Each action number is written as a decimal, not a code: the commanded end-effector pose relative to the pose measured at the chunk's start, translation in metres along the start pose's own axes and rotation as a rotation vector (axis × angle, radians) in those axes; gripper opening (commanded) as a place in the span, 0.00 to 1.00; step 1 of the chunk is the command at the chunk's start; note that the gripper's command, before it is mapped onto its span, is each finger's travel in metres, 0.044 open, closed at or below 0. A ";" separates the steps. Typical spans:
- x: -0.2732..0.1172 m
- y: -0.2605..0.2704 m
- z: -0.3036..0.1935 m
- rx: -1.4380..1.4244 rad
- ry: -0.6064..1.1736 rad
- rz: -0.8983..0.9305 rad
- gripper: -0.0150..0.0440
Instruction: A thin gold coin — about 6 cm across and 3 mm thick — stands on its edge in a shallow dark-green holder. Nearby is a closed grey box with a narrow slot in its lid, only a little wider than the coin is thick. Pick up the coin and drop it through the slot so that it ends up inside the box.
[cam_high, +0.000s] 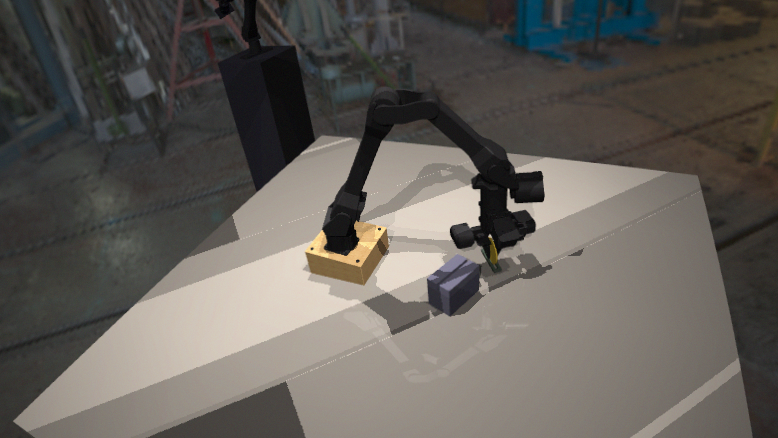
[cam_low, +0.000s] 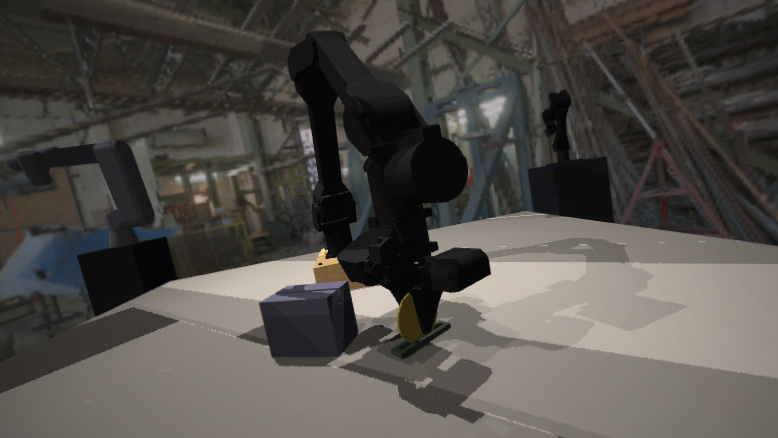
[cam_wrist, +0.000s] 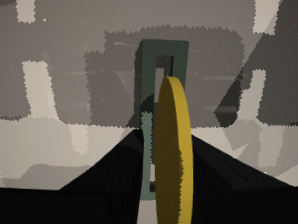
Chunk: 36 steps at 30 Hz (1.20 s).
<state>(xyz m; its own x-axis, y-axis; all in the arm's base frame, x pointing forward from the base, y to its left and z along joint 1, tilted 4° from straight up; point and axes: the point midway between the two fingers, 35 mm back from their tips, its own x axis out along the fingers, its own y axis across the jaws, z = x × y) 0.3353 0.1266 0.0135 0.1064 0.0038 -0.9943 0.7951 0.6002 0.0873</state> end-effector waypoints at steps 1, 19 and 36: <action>0.003 -0.001 0.000 -0.004 -0.002 -0.007 0.25; -0.016 0.001 0.001 -0.004 -0.002 -0.006 0.25; -0.058 0.003 0.001 -0.004 -0.001 -0.006 0.25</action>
<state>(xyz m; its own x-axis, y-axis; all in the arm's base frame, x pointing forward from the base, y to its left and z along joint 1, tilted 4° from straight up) 0.3330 0.1280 0.0634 0.1008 0.0023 -0.9949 0.7921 0.6049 0.0817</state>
